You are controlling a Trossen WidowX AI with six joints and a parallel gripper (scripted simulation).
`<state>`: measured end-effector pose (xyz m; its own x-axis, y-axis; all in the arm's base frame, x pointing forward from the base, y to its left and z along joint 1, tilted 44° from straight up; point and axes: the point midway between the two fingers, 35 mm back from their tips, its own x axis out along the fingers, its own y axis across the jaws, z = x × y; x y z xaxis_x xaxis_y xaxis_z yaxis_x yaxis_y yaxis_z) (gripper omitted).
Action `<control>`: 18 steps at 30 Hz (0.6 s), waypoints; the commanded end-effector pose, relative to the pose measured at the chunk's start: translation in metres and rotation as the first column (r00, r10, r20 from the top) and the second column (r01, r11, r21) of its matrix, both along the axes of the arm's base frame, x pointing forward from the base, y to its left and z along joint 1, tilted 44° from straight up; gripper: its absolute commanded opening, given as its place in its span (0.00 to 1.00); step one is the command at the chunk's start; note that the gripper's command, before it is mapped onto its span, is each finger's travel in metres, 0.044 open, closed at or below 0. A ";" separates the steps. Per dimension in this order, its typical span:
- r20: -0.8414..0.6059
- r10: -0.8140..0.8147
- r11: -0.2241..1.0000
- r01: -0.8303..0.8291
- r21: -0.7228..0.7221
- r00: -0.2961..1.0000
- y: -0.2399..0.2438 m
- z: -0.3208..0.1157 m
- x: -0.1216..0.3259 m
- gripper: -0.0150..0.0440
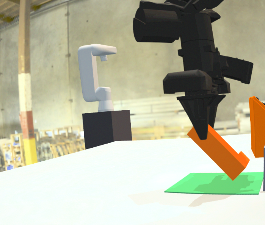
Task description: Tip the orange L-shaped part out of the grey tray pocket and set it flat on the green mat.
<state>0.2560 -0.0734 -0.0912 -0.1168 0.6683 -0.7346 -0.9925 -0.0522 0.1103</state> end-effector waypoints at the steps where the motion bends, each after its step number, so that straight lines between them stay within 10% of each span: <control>1: -0.005 -0.006 1.000 0.006 0.005 1.000 0.003 -0.003 -0.001 0.25; 18: -0.004 0.000 1.000 0.000 0.003 1.000 0.003 -0.003 -0.002 0.30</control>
